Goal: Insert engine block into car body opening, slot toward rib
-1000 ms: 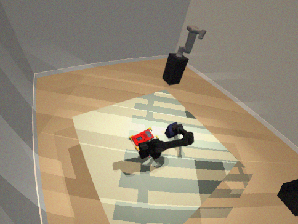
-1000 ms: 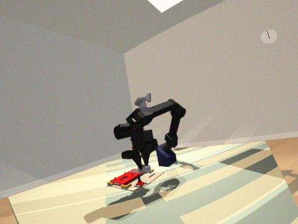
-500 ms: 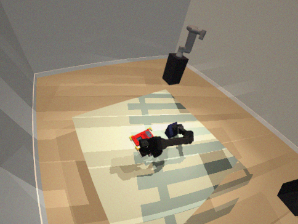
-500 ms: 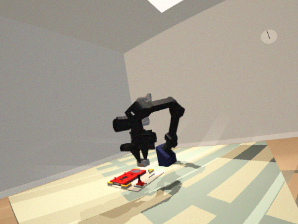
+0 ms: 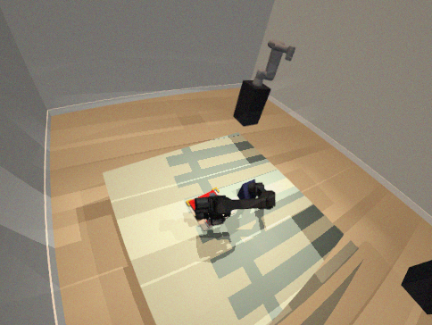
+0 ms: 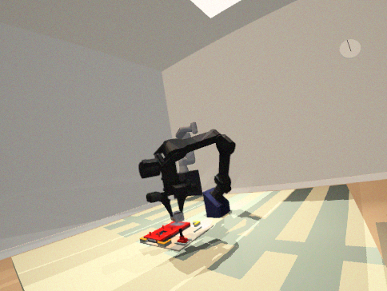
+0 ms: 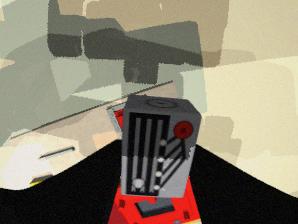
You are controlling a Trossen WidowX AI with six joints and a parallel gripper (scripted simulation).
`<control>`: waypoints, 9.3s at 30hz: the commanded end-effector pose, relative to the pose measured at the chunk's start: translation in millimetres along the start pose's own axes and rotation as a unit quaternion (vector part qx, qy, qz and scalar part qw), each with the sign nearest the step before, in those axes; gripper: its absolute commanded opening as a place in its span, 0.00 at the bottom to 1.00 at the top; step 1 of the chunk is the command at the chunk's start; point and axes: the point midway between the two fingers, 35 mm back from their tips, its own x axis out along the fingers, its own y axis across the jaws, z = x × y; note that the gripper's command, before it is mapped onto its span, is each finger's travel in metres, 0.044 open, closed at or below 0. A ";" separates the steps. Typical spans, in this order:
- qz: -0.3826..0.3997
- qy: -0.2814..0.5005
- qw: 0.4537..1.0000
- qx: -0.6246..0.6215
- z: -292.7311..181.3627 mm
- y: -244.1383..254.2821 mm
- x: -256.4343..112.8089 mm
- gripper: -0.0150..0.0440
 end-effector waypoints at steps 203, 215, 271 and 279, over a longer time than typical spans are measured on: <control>0.000 0.002 0.834 0.551 -160.8 -20.7 72.9 0.52; 0.000 0.002 0.834 0.551 -160.8 -20.7 73.9 0.52; 0.000 0.002 0.834 0.551 -160.8 -20.5 78.6 0.52; 0.000 0.002 0.834 0.551 -160.8 -20.5 79.3 0.52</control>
